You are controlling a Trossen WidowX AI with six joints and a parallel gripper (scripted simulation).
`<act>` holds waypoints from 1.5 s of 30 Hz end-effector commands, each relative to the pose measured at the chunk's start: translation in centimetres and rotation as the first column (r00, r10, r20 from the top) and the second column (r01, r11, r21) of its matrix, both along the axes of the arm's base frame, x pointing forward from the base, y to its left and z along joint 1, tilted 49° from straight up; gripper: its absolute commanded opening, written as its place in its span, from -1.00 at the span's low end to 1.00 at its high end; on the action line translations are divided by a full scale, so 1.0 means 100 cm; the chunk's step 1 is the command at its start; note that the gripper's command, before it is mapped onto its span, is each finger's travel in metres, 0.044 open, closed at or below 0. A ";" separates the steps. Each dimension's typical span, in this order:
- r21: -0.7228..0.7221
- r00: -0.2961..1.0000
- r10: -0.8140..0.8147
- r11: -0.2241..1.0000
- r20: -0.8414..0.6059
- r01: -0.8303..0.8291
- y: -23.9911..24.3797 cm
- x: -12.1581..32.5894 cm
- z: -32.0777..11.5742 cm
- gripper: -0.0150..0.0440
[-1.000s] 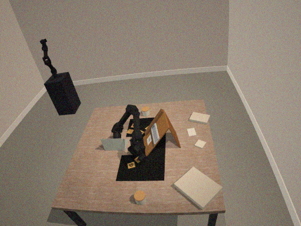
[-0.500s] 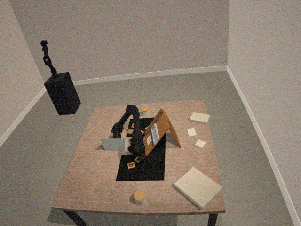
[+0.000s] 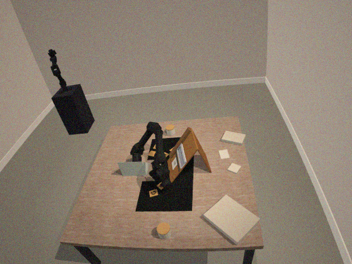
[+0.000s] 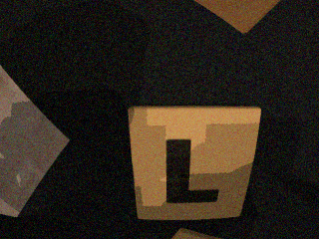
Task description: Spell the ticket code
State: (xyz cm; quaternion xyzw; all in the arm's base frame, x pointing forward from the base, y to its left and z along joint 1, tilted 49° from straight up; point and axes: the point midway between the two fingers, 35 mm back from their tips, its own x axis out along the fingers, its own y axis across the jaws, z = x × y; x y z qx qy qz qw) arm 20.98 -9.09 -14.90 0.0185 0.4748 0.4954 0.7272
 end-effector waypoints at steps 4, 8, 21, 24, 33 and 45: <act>-0.004 1.000 0.003 1.000 0.002 -0.003 -0.004 0.000 0.004 -0.49; -0.004 1.000 0.003 1.000 0.002 -0.003 -0.005 -0.001 0.005 -0.49; -0.004 1.000 0.003 1.000 0.001 -0.003 -0.009 -0.002 0.011 -0.49; -0.004 1.000 0.003 1.000 0.001 -0.003 -0.010 -0.002 0.012 -0.49; -0.005 1.000 0.003 1.000 0.001 -0.003 -0.013 -0.003 0.016 -0.49; -0.008 0.999 -0.052 0.999 0.002 0.052 -0.018 0.005 0.016 -0.49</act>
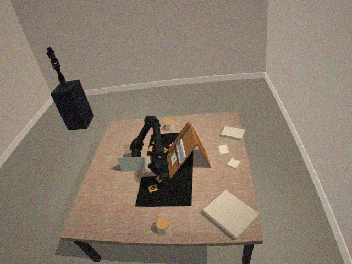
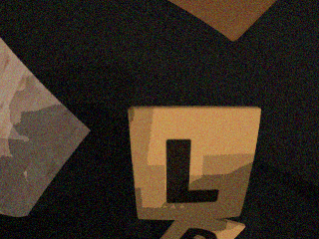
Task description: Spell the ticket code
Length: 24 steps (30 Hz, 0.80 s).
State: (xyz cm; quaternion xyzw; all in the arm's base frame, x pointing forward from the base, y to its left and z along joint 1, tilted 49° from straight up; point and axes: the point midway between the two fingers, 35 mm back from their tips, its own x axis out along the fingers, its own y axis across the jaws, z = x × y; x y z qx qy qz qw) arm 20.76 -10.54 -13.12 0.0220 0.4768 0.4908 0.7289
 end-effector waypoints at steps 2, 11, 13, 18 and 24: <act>-0.013 0.994 -0.108 0.994 0.012 0.108 -0.010 0.017 -0.004 -0.49; 0.014 0.919 -0.391 0.920 0.044 0.391 -0.041 0.064 -0.008 -0.49; 0.033 0.894 -0.446 0.895 0.050 0.445 -0.048 0.073 -0.007 -0.49; 0.094 0.821 -0.567 0.822 0.057 0.561 -0.065 0.097 -0.001 -0.49; 0.192 0.732 -0.679 0.726 0.048 0.660 -0.086 0.121 0.010 -0.49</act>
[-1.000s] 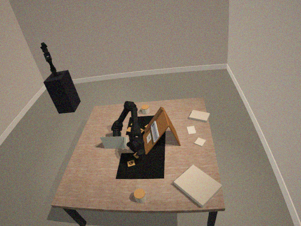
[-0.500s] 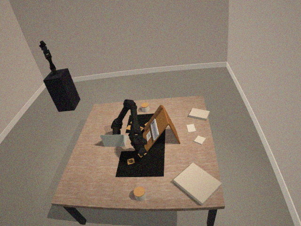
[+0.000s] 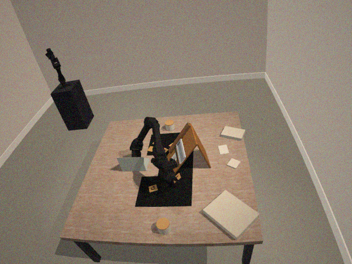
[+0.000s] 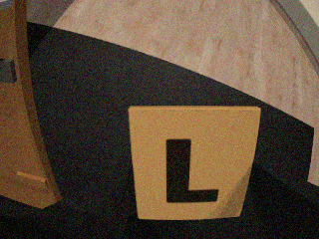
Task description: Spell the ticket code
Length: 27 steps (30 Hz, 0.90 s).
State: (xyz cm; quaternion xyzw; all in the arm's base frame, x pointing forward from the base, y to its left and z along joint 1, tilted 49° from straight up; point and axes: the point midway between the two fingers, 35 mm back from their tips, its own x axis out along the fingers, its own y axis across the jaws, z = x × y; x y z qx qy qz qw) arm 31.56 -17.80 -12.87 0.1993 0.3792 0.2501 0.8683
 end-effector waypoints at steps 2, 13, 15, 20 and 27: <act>0.072 0.993 -0.107 0.992 0.051 0.103 -0.019 0.020 0.012 -0.49; 0.284 0.958 -0.259 0.934 0.122 0.217 -0.050 0.051 0.043 -0.49; 0.298 0.956 -0.265 0.929 0.125 0.219 -0.052 0.053 0.045 -0.49; 0.298 0.956 -0.265 0.929 0.125 0.219 -0.051 0.052 0.044 -0.49; 0.298 0.956 -0.265 0.929 0.125 0.219 -0.051 0.052 0.045 -0.49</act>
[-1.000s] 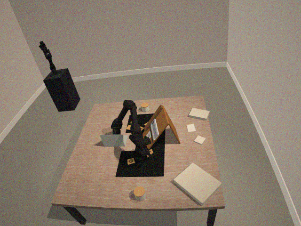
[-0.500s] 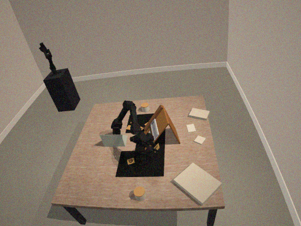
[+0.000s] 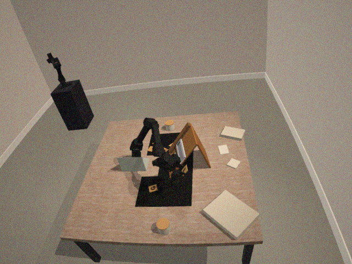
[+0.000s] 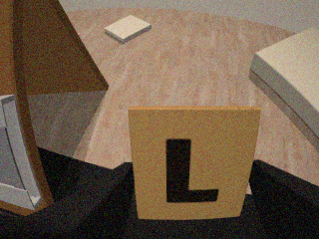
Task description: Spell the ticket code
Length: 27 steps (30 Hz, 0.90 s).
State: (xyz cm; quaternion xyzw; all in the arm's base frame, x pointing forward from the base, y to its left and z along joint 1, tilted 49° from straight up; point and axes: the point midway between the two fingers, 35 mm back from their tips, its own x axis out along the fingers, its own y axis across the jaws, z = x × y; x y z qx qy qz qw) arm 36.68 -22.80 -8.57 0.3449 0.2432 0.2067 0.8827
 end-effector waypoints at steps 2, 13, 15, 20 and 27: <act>0.001 1.000 -0.001 1.000 0.006 0.001 -0.001 0.001 0.002 -0.49; 0.001 1.000 -0.001 1.000 0.006 0.001 -0.001 0.001 0.002 -0.49; 0.001 1.000 -0.001 1.000 0.006 0.001 -0.001 0.001 0.002 -0.49; 0.001 1.000 -0.001 1.000 0.006 0.001 0.001 0.000 0.003 -0.49; 0.001 1.000 -0.001 1.000 0.006 0.001 0.003 -0.001 0.004 -0.49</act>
